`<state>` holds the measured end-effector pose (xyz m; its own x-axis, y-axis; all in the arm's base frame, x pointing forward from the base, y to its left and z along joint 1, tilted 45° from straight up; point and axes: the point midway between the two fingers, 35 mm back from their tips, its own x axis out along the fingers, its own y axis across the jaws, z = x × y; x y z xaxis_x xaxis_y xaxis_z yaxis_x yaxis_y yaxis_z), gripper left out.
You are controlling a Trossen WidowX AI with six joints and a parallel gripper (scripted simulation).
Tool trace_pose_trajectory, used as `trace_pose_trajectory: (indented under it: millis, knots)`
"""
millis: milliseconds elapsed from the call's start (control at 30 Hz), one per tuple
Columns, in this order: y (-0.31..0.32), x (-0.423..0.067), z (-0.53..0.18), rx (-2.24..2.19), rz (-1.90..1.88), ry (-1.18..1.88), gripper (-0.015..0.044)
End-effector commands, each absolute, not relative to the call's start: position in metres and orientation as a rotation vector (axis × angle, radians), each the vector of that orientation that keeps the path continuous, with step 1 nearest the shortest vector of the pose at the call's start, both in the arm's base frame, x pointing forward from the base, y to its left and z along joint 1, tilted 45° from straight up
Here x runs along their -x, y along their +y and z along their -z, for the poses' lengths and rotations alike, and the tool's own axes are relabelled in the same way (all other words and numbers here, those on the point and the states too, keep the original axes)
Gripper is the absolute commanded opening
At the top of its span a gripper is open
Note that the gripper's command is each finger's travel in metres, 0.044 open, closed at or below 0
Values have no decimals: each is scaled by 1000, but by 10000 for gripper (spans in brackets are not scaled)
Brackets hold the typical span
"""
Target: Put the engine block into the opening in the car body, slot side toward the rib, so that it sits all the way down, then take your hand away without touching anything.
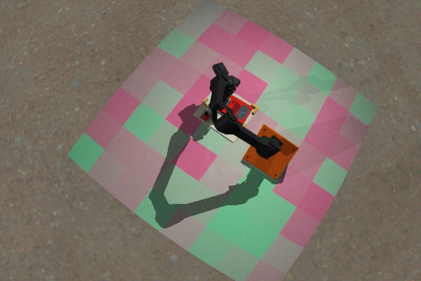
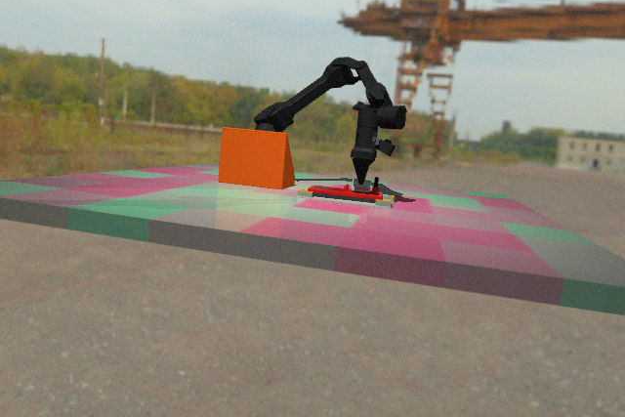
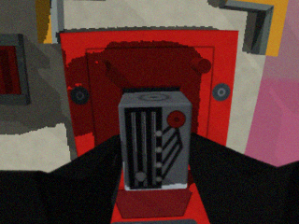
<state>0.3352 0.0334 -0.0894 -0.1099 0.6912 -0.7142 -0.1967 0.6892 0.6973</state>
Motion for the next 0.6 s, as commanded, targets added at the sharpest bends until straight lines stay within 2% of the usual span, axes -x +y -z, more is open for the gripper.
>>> trace_pose_trajectory:
  millis: [0, 567]
  knots:
    - [35, -335, 90, -433, -789, 1503, 159]
    - [37, -335, 93, -433, -789, 1503, 159]
